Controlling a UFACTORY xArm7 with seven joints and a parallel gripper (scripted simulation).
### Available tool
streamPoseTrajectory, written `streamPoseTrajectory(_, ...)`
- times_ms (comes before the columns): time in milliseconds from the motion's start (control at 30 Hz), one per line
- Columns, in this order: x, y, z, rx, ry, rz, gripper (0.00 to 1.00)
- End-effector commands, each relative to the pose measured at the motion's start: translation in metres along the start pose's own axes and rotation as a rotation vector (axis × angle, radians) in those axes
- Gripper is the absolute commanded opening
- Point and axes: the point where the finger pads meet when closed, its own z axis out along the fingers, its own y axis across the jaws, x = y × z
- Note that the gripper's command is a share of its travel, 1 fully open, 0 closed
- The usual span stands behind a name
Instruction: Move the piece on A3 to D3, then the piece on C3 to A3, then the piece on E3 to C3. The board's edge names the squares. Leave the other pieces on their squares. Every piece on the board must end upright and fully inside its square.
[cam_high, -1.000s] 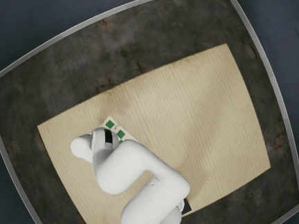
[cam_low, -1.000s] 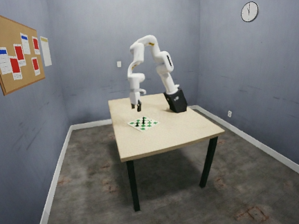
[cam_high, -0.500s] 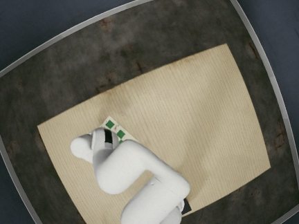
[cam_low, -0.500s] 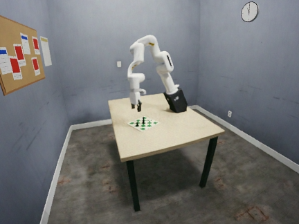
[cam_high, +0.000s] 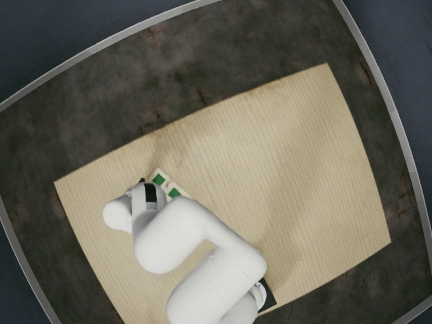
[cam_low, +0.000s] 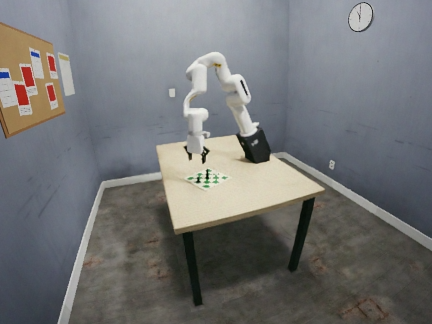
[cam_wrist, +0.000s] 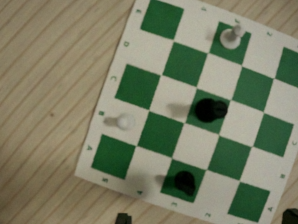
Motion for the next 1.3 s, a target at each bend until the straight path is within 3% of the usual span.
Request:
streamPoseTrajectory(0,-0.002,0.000,0.013,-0.009,-0.005,-0.279,1.00)
streamPoseTrajectory(133,-0.002,0.001,0.019,-0.005,-0.006,-0.382,1.00)
streamPoseTrajectory(167,-0.001,0.001,0.021,-0.003,-0.007,-0.532,1.00)
streamPoseTrajectory(467,0.000,0.002,0.029,-0.002,-0.014,-0.966,1.00)
streamPoseTrajectory(500,0.000,0.002,0.029,-0.005,-0.014,-1.015,0.39)
streamPoseTrajectory(600,0.000,0.002,0.029,-0.022,-0.016,-1.142,0.39)
streamPoseTrajectory(1267,0.000,0.002,0.029,-0.022,-0.016,-1.142,0.39)
